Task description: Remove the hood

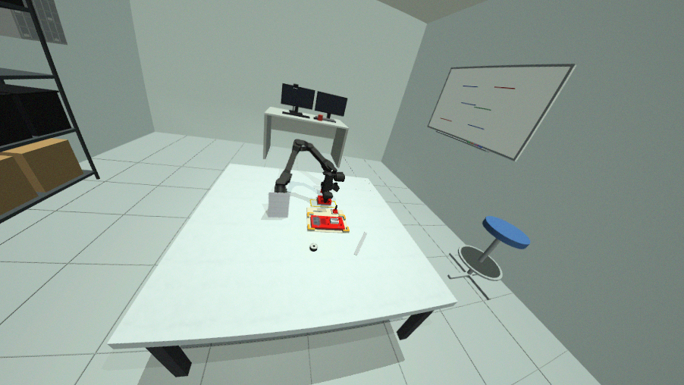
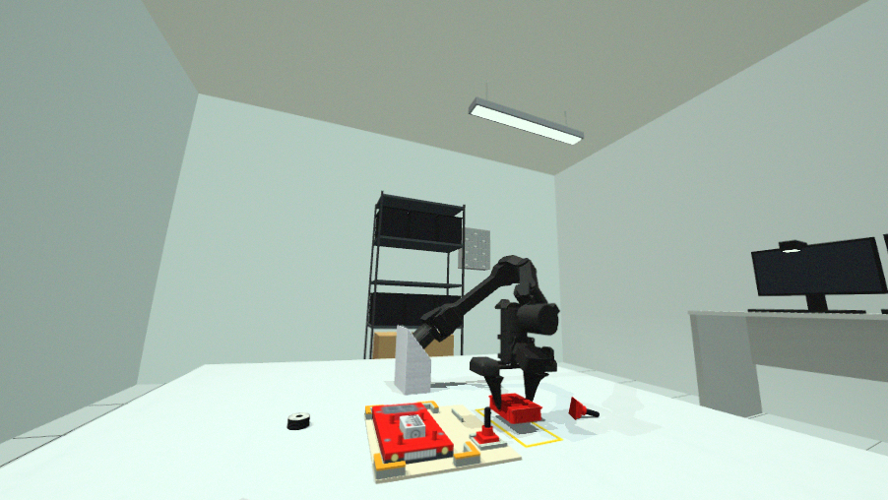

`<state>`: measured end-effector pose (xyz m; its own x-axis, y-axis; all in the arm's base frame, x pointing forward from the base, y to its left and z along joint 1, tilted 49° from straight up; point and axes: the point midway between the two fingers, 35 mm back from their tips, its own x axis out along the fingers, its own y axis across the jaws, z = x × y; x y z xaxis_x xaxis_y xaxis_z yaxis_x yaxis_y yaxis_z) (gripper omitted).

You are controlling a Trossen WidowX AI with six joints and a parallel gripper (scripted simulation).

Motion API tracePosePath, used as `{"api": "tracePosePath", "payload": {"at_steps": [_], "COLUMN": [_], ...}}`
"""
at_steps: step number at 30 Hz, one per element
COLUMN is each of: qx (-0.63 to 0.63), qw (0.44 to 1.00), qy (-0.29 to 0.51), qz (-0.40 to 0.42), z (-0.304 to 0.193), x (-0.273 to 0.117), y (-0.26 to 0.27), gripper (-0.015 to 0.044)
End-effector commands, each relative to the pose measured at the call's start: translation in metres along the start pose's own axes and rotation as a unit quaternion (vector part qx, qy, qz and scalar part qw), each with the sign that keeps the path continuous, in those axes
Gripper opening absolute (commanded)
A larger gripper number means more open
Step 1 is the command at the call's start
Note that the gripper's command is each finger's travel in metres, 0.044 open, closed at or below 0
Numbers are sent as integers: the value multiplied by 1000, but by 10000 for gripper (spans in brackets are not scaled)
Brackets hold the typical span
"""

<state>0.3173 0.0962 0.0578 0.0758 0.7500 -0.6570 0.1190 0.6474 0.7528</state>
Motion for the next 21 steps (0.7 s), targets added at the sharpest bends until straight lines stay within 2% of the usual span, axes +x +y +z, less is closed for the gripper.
{"api": "tracePosePath", "payload": {"at_steps": [1, 21], "qx": [2, 2], "qw": [1000, 1000], "qy": [1, 1], "qz": [2, 2], "z": [-1, -1], "x": [2, 12], "y": [0, 0], "gripper": [0, 0]}}
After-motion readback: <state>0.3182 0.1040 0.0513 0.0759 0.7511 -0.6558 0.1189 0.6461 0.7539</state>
